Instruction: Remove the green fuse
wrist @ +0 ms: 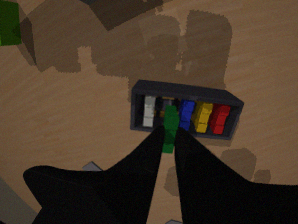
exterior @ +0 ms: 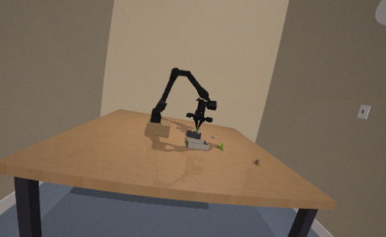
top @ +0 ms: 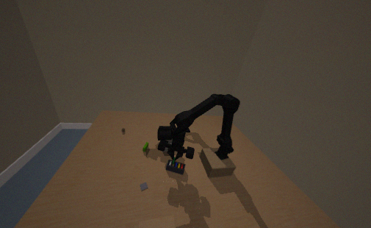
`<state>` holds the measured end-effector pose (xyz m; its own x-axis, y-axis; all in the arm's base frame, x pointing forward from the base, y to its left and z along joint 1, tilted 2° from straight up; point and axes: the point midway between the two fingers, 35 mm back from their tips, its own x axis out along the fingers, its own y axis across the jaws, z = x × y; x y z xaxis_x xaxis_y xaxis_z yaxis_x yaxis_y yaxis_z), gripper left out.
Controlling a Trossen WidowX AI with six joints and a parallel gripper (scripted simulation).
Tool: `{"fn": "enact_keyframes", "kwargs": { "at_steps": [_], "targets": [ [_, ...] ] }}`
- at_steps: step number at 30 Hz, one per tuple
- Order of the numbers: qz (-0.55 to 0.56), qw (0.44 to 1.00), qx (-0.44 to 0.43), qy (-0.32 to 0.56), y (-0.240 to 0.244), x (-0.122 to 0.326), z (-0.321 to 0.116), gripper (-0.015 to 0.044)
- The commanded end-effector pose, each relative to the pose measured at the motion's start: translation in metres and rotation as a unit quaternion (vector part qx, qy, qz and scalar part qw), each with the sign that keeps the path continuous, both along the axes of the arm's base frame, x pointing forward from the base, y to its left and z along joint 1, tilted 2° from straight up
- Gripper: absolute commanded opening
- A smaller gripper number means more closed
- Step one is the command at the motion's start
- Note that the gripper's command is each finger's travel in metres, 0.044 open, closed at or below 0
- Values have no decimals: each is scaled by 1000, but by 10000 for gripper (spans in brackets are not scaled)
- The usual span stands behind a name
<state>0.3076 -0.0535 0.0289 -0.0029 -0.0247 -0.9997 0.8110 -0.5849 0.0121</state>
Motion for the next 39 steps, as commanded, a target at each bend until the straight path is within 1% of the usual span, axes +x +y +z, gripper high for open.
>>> {"fn": "enact_keyframes", "kwargs": {
  "at_steps": [1,16,21,39],
  "targets": [
    [-1,1000,2,-1,1,1,3,0],
    [-1,1000,2,-1,1,1,25,0],
    [-1,1000,2,-1,0,1,26,0],
    [-1,1000,-1,-1,-96,-14,29,0]
  ]
}}
